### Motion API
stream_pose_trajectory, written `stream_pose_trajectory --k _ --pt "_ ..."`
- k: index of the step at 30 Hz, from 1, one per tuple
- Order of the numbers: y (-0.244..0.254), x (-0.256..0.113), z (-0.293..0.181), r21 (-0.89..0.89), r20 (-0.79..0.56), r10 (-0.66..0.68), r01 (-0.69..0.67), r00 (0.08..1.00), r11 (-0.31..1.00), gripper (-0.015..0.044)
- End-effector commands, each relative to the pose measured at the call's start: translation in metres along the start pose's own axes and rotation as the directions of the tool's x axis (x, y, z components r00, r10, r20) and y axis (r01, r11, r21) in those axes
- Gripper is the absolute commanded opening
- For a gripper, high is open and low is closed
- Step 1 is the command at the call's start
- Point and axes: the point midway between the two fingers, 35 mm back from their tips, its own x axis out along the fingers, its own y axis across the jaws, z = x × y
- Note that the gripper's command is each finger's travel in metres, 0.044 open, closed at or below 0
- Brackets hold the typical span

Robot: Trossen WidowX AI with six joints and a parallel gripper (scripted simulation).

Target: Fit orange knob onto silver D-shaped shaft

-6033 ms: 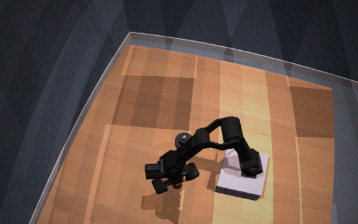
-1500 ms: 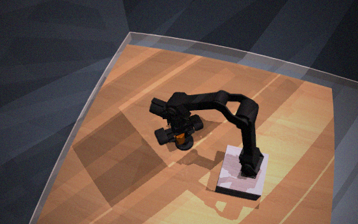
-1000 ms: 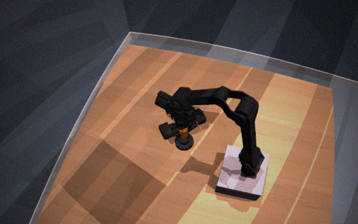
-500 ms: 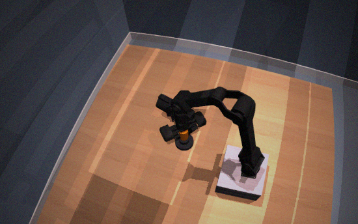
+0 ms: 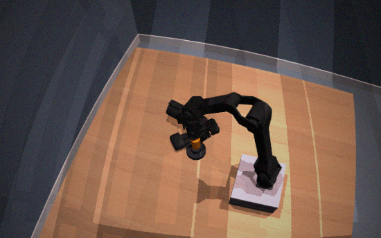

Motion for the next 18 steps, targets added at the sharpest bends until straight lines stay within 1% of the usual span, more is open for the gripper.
stream_pose_trajectory --k 1,7,9,13,18 --pt "-0.0004 -0.001 -0.0005 -0.004 0.002 -0.003 0.003 1.0 1.0 0.0" --pt "-0.0001 -0.0048 -0.0013 -0.012 0.002 -0.003 0.003 1.0 1.0 0.0" --pt "-0.0001 -0.0049 -0.0013 -0.057 0.002 -0.003 0.003 1.0 0.998 0.0" --pt "0.0005 -0.0044 0.0005 -0.201 0.003 -0.003 0.003 1.0 0.98 0.0" --pt "0.0 -0.0017 0.0015 -0.211 0.003 -0.003 0.003 1.0 0.977 0.0"
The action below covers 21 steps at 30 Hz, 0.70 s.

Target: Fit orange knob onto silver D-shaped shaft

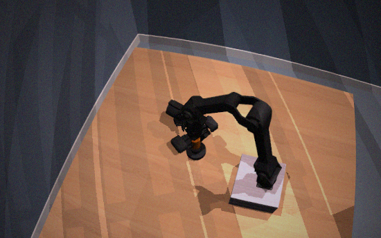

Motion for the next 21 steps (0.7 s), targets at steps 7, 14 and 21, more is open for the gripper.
stream_pose_trajectory --k 7,14,21 --pt "-0.0008 0.0031 -0.0002 -0.018 0.005 -0.002 0.002 1.0 1.0 0.0" --pt "-0.0008 0.0005 -0.0011 -0.018 0.005 -0.002 0.002 1.0 1.0 0.0" --pt "-0.0004 -0.0024 -0.0012 -0.071 0.005 -0.002 0.003 1.0 0.997 0.0"
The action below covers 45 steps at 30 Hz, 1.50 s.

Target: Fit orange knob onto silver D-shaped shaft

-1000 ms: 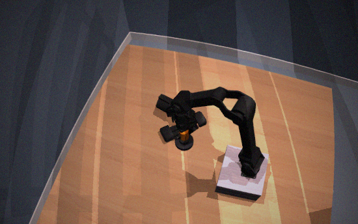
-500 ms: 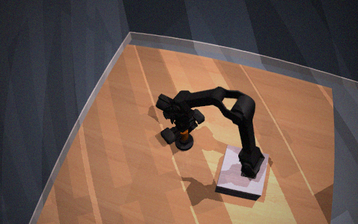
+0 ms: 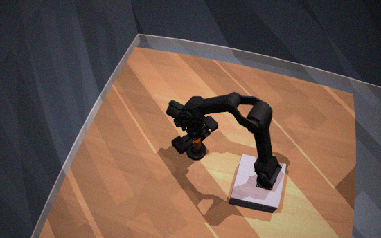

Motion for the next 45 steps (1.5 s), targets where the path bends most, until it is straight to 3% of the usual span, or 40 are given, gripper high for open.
stream_pose_trajectory --k 1,5,27,34,45 --pt "0.0 -0.0026 0.0011 -0.072 0.006 -0.002 0.002 1.0 0.997 0.0" --pt "0.0002 -0.0015 0.0035 -0.194 0.006 -0.002 0.003 1.0 0.981 0.0" --pt "-0.0006 -0.0024 0.0008 -0.194 0.006 -0.002 0.003 1.0 0.981 0.0" --pt "0.0001 -0.0021 0.0027 -0.384 0.006 -0.002 0.004 1.0 0.923 0.0" --pt "-0.0007 0.0027 0.0024 -0.394 0.006 -0.002 0.004 1.0 0.919 0.0"
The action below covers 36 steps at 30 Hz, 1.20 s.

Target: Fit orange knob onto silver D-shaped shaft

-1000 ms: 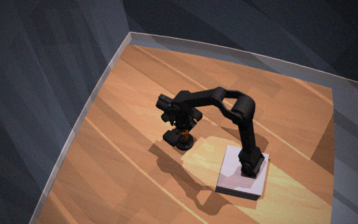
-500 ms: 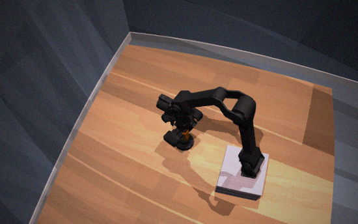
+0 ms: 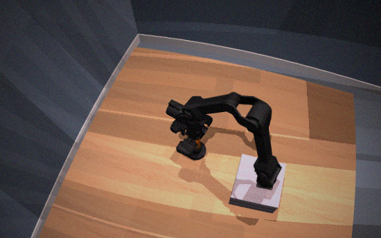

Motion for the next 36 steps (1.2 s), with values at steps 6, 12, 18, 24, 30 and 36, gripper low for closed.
stream_pose_trajectory --k 6,12,18,24,30,36 --pt "-0.0004 0.0011 -0.0026 -0.006 0.001 -0.004 0.004 1.0 1.0 0.0" --pt "-0.0003 0.0011 -0.0031 -0.006 0.001 -0.004 0.004 1.0 1.0 0.0" --pt "-0.0005 -0.0043 -0.0022 -0.006 0.001 -0.004 0.004 1.0 1.0 0.0" --pt "-0.0006 -0.0044 -0.0007 -0.173 0.001 -0.004 0.004 1.0 0.985 0.0" --pt "-0.0012 -0.0008 0.0026 -0.213 0.001 -0.004 0.004 1.0 0.977 0.0" --pt "-0.0013 0.0005 0.0022 -0.213 0.001 -0.004 0.004 1.0 0.977 0.0"
